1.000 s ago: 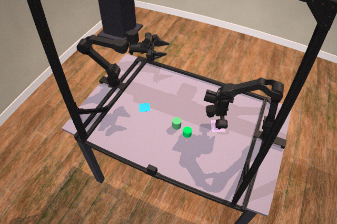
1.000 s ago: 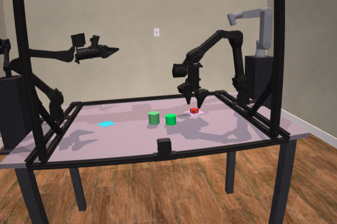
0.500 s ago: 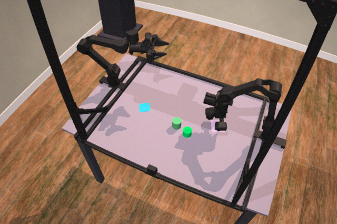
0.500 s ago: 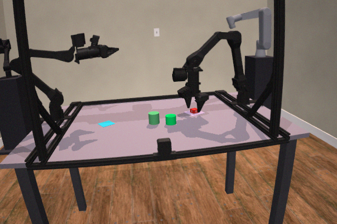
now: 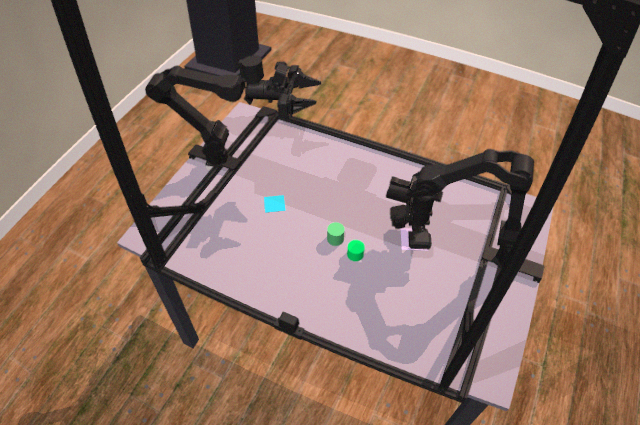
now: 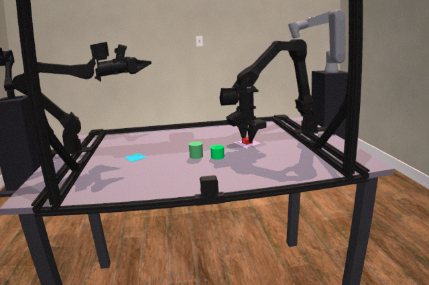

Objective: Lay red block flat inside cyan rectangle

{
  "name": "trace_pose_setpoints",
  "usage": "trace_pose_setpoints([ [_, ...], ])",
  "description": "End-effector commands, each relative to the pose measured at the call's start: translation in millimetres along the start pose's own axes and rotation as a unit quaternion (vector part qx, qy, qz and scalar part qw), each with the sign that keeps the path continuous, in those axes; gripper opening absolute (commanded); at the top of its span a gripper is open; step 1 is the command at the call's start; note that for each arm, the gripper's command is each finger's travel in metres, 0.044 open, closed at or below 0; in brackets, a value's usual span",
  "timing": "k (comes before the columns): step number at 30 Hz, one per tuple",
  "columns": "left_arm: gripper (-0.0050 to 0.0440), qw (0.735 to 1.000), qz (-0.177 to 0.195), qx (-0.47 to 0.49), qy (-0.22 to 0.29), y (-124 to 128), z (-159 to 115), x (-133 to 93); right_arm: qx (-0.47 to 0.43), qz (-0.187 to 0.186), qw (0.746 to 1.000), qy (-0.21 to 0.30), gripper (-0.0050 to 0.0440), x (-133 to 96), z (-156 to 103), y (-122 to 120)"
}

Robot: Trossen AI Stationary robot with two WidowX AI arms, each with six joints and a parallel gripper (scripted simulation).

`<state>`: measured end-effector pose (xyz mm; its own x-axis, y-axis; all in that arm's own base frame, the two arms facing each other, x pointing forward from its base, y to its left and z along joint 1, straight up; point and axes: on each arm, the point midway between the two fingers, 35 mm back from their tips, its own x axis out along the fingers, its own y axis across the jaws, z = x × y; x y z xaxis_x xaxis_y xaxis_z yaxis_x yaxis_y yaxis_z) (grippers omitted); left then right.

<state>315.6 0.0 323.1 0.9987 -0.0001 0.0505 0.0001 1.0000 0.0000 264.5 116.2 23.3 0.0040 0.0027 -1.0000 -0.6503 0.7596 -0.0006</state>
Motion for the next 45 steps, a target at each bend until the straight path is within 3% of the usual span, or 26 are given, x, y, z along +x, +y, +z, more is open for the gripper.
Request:
trace_pose_setpoints([
  [1,0.044,1.0,0.0,0.0,0.0,0.0,-0.2,0.1,-0.003,0.0,1.0,0.002,0.018,1.4,-1.2,0.2],
  [10,0.044,1.0,0.0,0.0,0.0,0.0,-0.2,0.1,-0.003,0.0,1.0,0.002,0.012,1.4,-1.2,0.2],
  [12,0.044,1.0,0.0,0.0,0.0,0.0,-0.2,0.1,-0.003,0.0,1.0,0.002,0.0072,-2.2,-0.5,0.0],
  [14,0.044,1.0,0.0,0.0,0.0,0.0,-0.2,0.1,-0.003,0.0,1.0,0.002,0.0072,-2.2,-0.5,0.0],
  [17,0.044,1.0,0.0,0.0,0.0,0.0,-0.2,0.1,-0.003,0.0,1.0,0.002,0.0,-18.3,1.9,-0.7],
  [29,0.044,1.0,0.0,0.0,0.0,0.0,-0.2,0.1,-0.002,0.0,1.0,0.002,0.0,-90.1,0.7,0.0],
  [37,0.044,1.0,-0.002,0.009,0.001,-1.0,-1.1,0.7,0.0,-0.002,1.0,-0.006,0.0,-97.8,2.8,-0.9],
  [45,0.044,0.993,-0.021,0.116,0.001,-13.6,-12.2,7.9,0.026,-0.032,0.993,-0.11,0.0,-89.1,43.6,-17.0],
])
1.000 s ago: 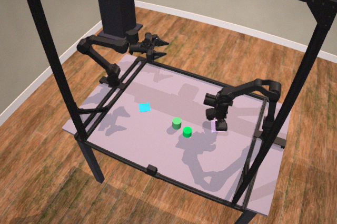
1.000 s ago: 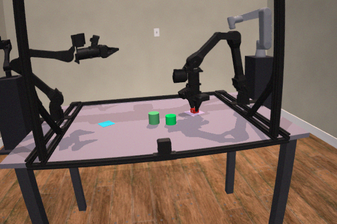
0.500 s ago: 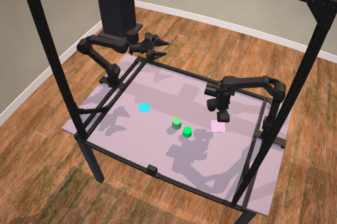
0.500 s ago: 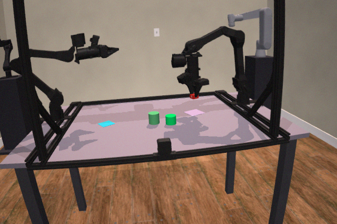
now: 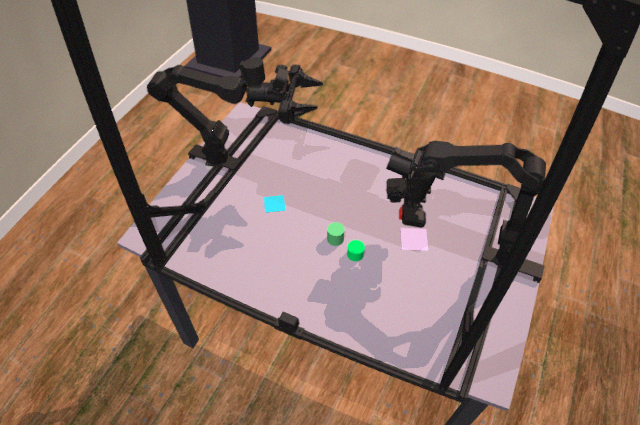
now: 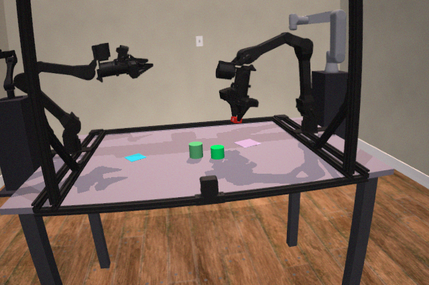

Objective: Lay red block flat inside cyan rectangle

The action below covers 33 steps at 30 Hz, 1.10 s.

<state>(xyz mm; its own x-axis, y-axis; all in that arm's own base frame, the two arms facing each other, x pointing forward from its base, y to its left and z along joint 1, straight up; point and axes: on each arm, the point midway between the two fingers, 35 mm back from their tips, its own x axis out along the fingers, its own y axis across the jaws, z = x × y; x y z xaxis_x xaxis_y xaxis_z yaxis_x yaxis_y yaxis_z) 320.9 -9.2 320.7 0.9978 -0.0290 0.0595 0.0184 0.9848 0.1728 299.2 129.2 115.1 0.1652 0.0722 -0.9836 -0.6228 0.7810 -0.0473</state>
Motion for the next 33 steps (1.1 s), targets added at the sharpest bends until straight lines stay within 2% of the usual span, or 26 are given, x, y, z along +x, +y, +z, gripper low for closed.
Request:
trace_pose_setpoints([
  [1,0.044,0.999,-0.011,0.043,0.007,-7.7,-9.8,3.7,0.014,-0.011,0.999,-0.039,0.0,5.5,12.8,-5.6],
  [3,0.044,0.999,-0.011,0.043,0.007,-7.7,-9.8,3.7,0.014,-0.011,0.999,-0.039,0.0,5.5,12.8,-5.6],
  [10,0.044,0.99,-0.029,0.139,0.003,-20.9,-17.9,9.1,0.036,-0.035,0.99,-0.132,0.0,10.0,46.2,-18.8],
  [18,0.044,0.968,-0.049,0.246,-0.005,-36.5,-27.1,14.0,0.06,-0.058,0.968,-0.237,0.0,5.2,80.8,-33.5],
  [20,0.044,0.968,-0.049,0.246,-0.005,-36.5,-27.1,14.0,0.06,-0.058,0.968,-0.237,0.0,5.2,80.8,-33.5],
  [33,0.044,0.907,-0.077,0.413,-0.027,-62.4,-42.2,19.0,0.094,-0.088,0.906,-0.404,0.0,-22.6,123.9,-54.9],
])
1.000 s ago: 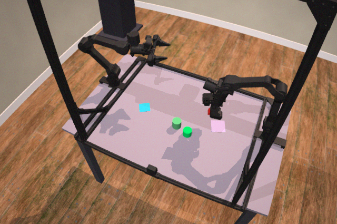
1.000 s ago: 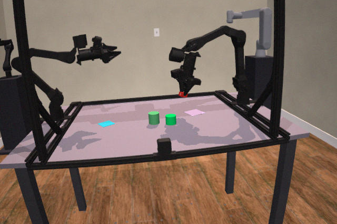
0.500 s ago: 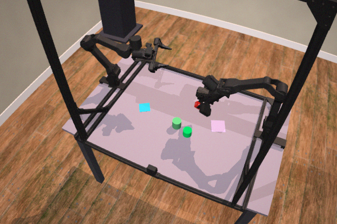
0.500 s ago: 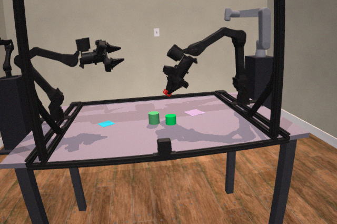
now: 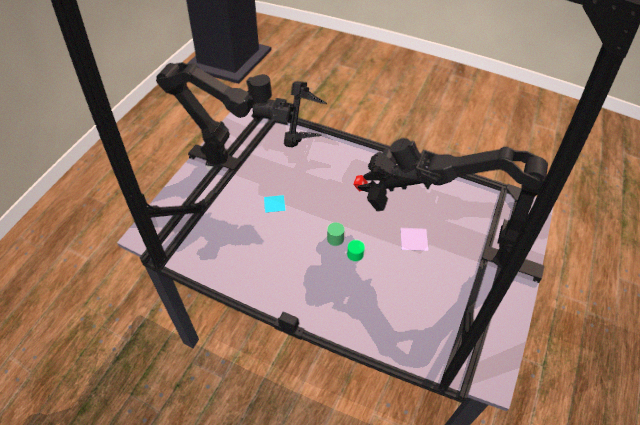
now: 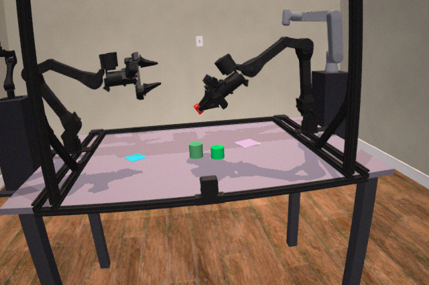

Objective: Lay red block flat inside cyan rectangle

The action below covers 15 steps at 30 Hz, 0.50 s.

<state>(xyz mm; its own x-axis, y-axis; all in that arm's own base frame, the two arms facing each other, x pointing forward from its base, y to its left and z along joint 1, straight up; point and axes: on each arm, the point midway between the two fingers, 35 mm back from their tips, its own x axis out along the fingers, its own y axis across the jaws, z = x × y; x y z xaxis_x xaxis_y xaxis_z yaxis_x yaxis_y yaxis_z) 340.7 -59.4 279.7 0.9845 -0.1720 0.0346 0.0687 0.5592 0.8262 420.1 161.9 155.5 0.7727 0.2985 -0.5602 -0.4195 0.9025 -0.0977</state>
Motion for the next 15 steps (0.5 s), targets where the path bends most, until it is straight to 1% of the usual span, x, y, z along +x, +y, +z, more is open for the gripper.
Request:
trace_pose_setpoints([
  [1,0.044,0.999,-0.013,0.044,-0.003,-13.1,-1.5,1.6,0.013,-0.007,0.999,-0.042,0.0,-0.2,10.9,-3.8],
  [2,0.044,0.998,-0.014,0.057,-0.005,-15.3,-0.9,2.1,0.016,-0.008,0.998,-0.056,0.0,-0.5,14.9,-4.9],
  [4,0.044,0.998,-0.014,0.057,-0.005,-15.3,-0.9,2.1,0.016,-0.008,0.998,-0.056,0.0,-0.5,14.9,-4.9],
  [9,0.044,0.992,-0.022,0.126,-0.016,-26.4,2.2,4.4,0.03,-0.017,0.992,-0.124,0.0,-4.8,34.5,-10.4],
  [15,0.044,0.977,-0.028,0.207,-0.031,-39.8,5.9,6.3,0.045,-0.025,0.977,-0.205,0.0,-15.6,56.5,-17.0],
])
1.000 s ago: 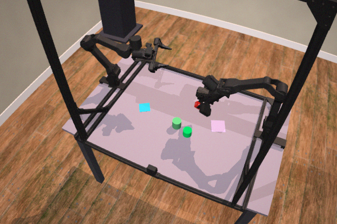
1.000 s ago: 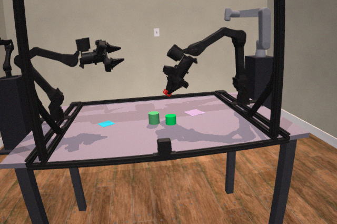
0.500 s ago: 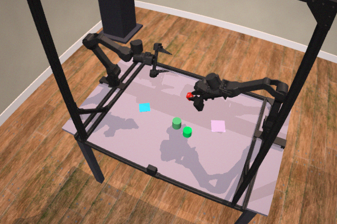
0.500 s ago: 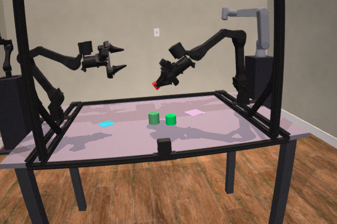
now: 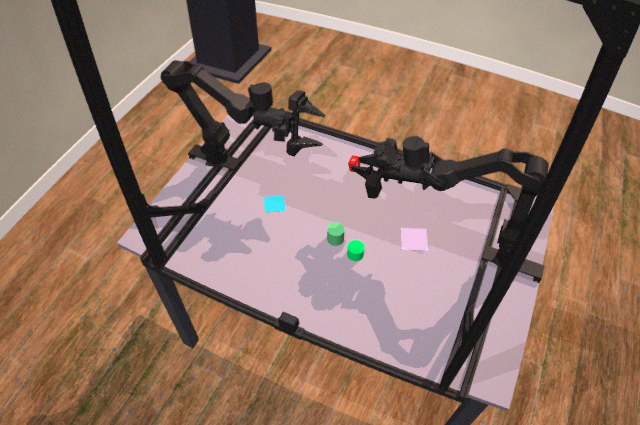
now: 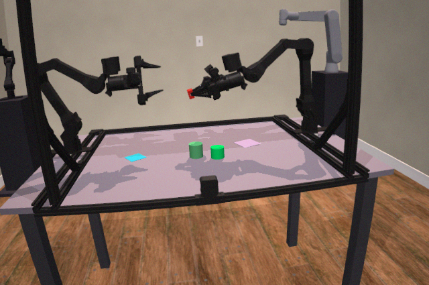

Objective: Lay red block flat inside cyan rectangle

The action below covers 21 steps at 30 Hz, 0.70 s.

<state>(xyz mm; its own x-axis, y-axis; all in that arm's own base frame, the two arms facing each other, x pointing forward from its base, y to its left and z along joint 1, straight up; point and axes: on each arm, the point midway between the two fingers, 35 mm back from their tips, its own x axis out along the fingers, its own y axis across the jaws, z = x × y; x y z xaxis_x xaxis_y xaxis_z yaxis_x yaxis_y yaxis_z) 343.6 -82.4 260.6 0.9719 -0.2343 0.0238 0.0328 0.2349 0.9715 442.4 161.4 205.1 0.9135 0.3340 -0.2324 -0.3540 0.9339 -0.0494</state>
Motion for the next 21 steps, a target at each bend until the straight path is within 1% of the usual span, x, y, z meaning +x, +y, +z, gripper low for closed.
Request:
trace_pose_setpoints([
  [1,0.044,0.999,-0.011,0.043,-0.008,-13.1,3.9,1.0,0.012,-0.004,0.999,-0.041,0.0,-3.6,10.9,-2.9],
  [4,0.044,0.996,-0.013,0.084,-0.016,-18.7,8.0,2.0,0.02,-0.007,0.996,-0.083,0.0,-7.6,23.2,-5.4],
  [6,0.044,0.996,-0.013,0.084,-0.016,-18.7,8.0,2.0,0.02,-0.007,0.996,-0.083,0.0,-7.6,23.2,-5.4],
  [9,0.044,0.993,-0.015,0.116,-0.022,-23.0,11.2,2.7,0.025,-0.008,0.993,-0.115,0.0,-11.9,32.6,-7.4],
  [21,0.044,0.993,-0.015,0.119,-0.022,-22.9,11.6,4.5,0.026,-0.009,0.993,-0.117,0.0,-12.2,33.3,-7.5],
])
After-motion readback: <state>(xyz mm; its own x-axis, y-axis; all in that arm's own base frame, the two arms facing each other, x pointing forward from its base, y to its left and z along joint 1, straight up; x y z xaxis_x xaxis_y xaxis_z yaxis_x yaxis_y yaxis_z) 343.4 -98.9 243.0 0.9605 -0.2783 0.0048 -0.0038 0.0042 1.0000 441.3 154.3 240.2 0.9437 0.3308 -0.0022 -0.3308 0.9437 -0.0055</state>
